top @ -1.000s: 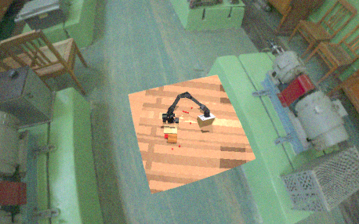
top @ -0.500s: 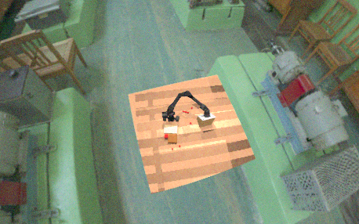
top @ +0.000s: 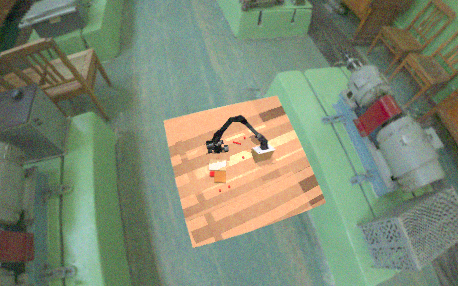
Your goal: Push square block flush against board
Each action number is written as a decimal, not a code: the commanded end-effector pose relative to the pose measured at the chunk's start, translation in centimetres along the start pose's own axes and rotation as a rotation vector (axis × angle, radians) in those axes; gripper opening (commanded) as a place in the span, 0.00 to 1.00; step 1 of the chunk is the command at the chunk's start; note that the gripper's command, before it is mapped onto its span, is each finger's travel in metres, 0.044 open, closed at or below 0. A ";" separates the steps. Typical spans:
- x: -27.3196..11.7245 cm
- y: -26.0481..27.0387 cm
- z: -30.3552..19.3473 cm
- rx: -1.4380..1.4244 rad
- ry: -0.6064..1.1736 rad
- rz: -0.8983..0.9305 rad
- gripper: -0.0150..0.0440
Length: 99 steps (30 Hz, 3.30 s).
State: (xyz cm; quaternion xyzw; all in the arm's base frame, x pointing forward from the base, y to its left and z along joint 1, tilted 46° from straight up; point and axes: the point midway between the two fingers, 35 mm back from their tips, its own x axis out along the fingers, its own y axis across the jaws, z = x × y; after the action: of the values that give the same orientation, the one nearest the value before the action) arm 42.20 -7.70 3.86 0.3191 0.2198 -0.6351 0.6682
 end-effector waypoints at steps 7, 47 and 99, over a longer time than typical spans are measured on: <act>0.0 -0.4 -0.4 -0.341 -0.002 -0.003 0.25; 0.0 -1.6 -1.9 -1.723 0.002 -0.003 0.25; 5.5 -2.8 -3.0 -3.009 0.004 -0.006 0.25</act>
State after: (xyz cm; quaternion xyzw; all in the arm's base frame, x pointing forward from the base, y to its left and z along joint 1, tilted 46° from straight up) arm 40.50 -9.43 -2.26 -0.6430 0.6500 0.1701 0.3676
